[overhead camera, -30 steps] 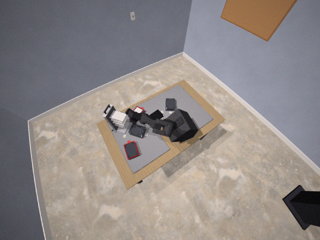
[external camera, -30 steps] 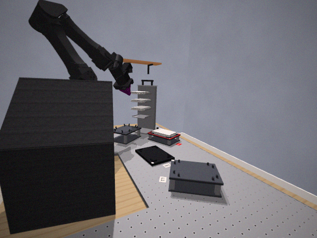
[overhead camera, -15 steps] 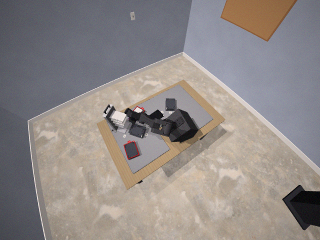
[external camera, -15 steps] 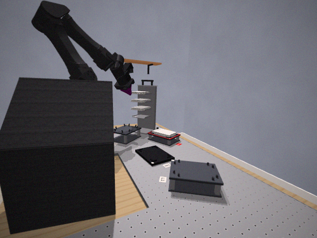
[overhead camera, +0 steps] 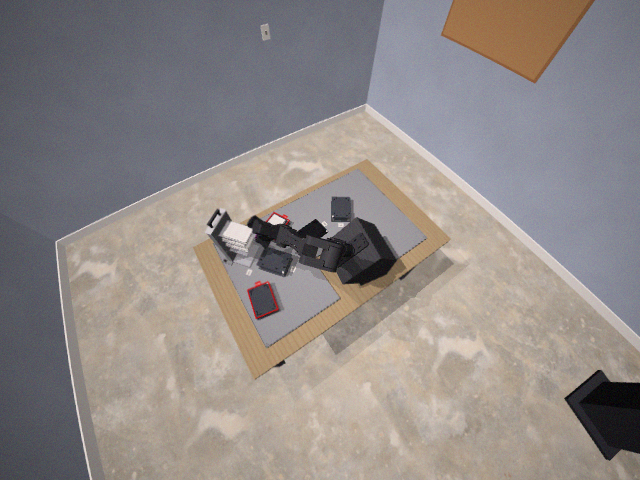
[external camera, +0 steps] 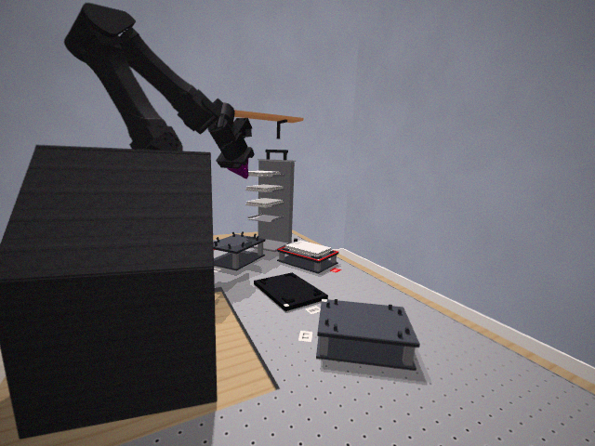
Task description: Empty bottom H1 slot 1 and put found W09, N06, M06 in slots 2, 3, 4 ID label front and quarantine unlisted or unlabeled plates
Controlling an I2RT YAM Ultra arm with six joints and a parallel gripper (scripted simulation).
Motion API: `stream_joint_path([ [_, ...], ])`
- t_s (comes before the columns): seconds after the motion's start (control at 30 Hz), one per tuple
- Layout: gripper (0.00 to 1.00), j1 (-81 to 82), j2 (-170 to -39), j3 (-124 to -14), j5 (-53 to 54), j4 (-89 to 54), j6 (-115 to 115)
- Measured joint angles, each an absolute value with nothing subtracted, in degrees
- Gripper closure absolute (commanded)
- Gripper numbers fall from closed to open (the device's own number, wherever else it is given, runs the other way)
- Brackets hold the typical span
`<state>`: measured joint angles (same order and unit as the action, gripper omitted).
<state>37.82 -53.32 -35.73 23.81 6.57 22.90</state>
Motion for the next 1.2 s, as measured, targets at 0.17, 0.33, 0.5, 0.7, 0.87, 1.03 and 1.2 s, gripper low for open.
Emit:
stream_joint_path([
  [0.17, 1.0, 37.8, -54.1, -36.4, 23.8, 6.7, 22.9],
  [0.33, 1.0, 37.9, -54.6, -36.9, 23.7, 6.8, 22.9],
  [0.5, 1.0, 37.9, -55.4, -37.5, 23.7, 6.8, 22.9],
  [0.7, 1.0, 38.0, -56.3, -38.3, 23.7, 6.9, 22.9],
  [0.87, 1.0, 38.0, -56.9, -38.9, 23.7, 7.0, 22.9],
  [1.03, 1.0, 38.0, -57.5, -39.5, 23.7, 7.0, 22.9],
  [1.2, 1.0, 38.1, -58.2, -40.2, 23.6, 7.0, 22.9],
])
